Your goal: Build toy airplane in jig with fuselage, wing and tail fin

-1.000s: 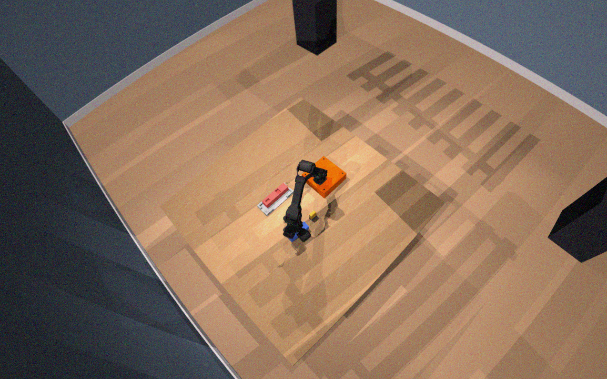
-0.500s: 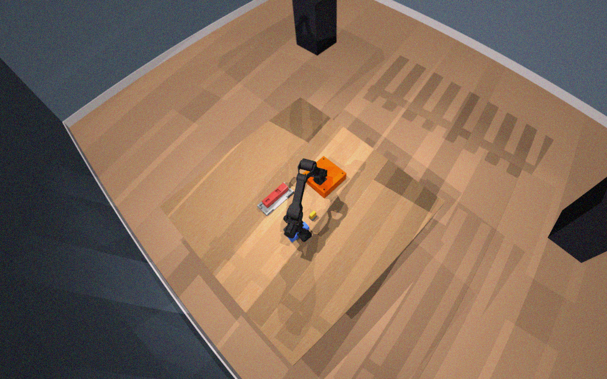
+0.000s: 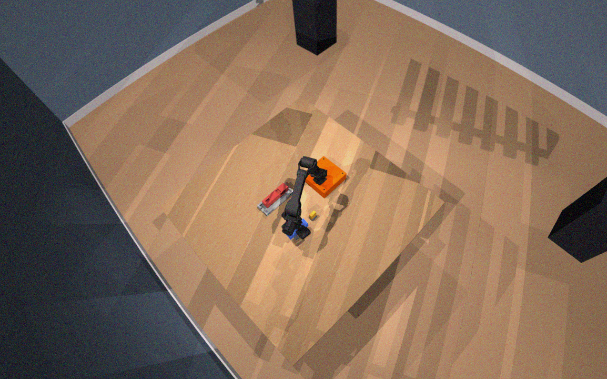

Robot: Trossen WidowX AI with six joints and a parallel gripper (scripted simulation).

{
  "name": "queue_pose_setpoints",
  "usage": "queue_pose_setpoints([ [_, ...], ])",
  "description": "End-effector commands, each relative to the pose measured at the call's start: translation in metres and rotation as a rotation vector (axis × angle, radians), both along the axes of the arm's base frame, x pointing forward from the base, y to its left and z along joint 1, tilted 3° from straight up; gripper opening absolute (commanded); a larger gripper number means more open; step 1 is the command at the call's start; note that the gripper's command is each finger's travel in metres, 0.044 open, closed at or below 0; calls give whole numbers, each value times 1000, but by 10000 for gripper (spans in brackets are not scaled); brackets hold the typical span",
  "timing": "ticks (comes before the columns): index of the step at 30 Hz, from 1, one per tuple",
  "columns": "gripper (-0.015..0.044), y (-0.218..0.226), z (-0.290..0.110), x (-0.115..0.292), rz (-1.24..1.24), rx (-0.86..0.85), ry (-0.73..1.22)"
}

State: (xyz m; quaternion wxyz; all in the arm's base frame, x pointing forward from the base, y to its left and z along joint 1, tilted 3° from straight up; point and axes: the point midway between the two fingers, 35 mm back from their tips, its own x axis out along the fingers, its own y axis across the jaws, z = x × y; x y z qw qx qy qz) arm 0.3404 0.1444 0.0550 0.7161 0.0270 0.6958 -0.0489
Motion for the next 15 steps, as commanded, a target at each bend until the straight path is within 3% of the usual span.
queue_pose_setpoints([
  [1,0,1,16,1,-4,10,-4],
  [15,0,-4,60,-7,-8,4,20],
])
